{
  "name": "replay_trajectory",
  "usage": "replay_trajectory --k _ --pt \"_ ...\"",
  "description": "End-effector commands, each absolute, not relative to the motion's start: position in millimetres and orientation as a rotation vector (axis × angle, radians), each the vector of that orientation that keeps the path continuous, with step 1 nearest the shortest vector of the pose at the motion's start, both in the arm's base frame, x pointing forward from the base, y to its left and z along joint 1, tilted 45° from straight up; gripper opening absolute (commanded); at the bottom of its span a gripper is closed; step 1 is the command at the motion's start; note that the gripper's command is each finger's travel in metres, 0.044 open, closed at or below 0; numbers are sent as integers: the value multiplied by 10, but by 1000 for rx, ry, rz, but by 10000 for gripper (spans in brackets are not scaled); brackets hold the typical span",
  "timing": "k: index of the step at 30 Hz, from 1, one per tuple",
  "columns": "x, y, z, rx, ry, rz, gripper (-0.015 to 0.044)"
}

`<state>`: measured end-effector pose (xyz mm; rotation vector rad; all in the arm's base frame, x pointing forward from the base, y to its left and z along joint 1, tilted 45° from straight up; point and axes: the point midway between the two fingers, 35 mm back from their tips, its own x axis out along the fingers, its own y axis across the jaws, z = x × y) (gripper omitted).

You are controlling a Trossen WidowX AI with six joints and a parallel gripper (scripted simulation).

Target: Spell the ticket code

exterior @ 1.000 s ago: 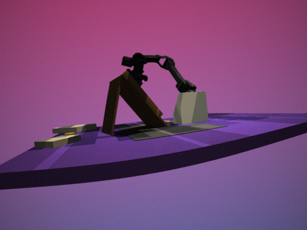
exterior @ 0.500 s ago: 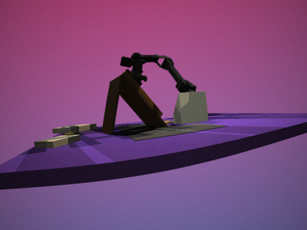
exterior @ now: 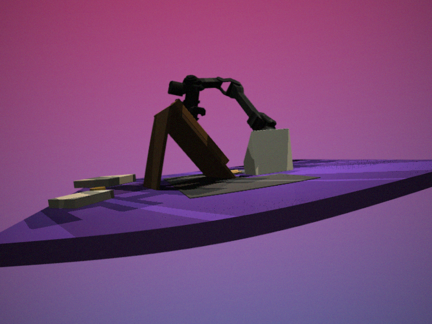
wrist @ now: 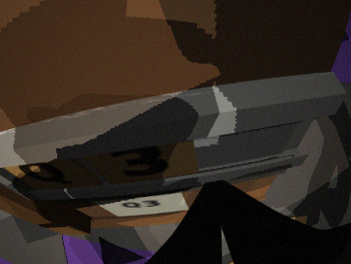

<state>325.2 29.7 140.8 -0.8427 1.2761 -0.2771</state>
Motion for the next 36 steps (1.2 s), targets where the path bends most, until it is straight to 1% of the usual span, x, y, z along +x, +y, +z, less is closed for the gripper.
replay_trajectory --k 1,36 --pt "3281 287 1401 -848 1274 -280 0" --pt "3430 244 1322 -848 1272 -280 0"
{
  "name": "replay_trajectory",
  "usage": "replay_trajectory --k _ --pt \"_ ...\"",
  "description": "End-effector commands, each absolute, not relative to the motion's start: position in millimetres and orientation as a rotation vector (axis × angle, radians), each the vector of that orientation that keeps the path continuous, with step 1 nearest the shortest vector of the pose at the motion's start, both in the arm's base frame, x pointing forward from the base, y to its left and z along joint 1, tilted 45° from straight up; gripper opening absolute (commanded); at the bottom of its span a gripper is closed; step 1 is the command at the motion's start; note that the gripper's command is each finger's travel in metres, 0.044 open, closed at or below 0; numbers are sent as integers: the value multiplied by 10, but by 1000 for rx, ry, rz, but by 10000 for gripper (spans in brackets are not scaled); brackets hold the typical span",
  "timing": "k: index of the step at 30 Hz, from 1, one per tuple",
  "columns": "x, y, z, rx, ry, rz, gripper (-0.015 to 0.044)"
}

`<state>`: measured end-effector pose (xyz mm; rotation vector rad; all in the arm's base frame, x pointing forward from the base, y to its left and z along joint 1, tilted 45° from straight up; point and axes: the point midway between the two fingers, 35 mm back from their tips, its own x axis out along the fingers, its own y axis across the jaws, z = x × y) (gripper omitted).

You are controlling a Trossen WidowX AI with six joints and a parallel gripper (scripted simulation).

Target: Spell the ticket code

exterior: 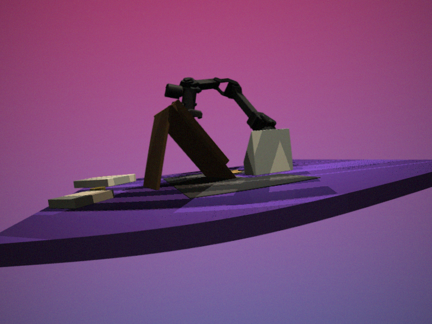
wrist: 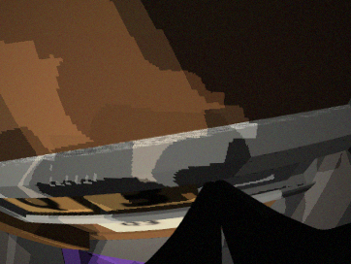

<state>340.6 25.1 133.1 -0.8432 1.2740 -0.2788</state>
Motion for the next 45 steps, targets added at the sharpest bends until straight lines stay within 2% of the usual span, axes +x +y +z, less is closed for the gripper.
replay_trajectory --k 1,45 --pt "3434 243 1320 -848 1272 -280 0" --pt "3393 333 1228 -848 1273 -280 0"
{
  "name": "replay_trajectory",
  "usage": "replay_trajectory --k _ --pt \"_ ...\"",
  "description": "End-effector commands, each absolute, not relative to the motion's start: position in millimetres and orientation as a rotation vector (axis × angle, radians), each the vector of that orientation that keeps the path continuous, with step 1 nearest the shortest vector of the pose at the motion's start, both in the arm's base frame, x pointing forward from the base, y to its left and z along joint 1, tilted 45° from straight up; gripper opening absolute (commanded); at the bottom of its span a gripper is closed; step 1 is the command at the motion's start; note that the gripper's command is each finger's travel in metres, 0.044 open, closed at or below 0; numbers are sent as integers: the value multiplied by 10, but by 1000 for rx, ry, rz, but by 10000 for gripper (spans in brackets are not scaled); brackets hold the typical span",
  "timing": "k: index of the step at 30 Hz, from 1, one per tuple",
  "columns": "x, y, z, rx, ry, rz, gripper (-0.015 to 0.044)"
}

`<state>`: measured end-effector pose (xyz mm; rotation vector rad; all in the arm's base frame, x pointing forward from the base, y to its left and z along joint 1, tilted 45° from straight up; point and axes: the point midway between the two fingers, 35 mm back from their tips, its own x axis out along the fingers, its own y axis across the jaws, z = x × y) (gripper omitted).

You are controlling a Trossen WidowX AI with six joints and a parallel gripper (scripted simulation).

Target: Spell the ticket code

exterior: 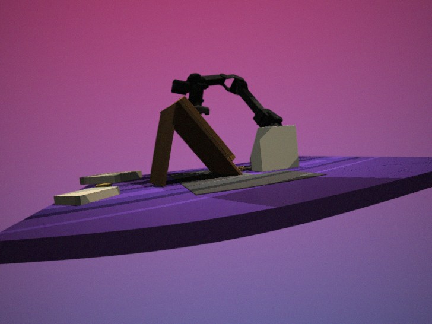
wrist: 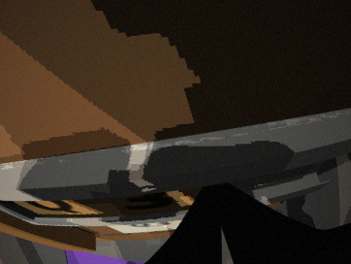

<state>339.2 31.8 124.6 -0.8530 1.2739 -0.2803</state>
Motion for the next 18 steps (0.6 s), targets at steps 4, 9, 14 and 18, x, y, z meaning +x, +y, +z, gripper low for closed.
replay_trajectory --k 4,9,14,18 --pt "3393 336 1226 -848 1273 -280 0" --pt "3331 335 1279 -848 1273 -279 0" --pt "3266 351 1315 -848 1274 -279 0" --pt "3232 359 1334 -848 1274 -279 0"
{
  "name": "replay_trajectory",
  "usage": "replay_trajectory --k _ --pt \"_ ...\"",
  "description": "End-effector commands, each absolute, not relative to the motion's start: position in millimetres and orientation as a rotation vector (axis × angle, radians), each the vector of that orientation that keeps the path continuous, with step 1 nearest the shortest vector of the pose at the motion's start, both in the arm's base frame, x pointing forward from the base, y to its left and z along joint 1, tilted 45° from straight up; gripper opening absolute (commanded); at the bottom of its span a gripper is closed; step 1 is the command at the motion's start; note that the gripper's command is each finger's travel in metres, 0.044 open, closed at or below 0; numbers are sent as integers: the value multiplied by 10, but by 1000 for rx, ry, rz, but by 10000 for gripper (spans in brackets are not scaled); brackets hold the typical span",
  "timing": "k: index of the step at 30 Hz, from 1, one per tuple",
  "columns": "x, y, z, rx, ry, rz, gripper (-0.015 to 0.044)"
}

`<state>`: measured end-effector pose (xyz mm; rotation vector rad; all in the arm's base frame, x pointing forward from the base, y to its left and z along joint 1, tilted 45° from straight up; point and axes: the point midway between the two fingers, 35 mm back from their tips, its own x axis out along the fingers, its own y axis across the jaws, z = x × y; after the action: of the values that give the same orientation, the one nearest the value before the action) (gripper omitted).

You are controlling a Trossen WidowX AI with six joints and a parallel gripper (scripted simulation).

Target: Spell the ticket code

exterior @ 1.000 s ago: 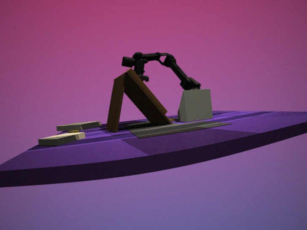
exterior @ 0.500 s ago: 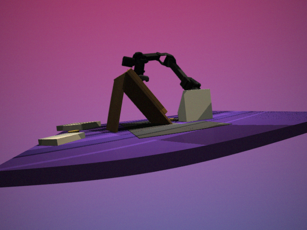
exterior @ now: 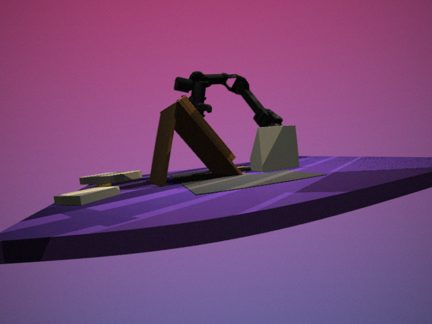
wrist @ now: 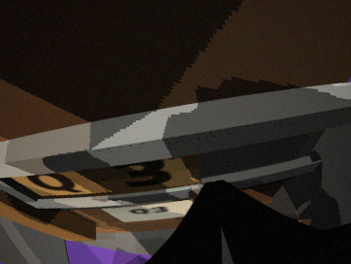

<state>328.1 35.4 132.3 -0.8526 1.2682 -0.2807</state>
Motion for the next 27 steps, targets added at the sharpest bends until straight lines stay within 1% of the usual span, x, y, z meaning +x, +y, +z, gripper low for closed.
replay_trajectory --k 1,12,15,21,27 --pt "3218 362 1341 -848 1274 -279 0" --pt "3137 381 1384 -848 1275 -279 0" --pt "3049 521 1472 -871 1200 -257 79" --pt "2514 956 1739 -898 915 -136 236" --pt "2008 1156 1854 -856 663 14 394"
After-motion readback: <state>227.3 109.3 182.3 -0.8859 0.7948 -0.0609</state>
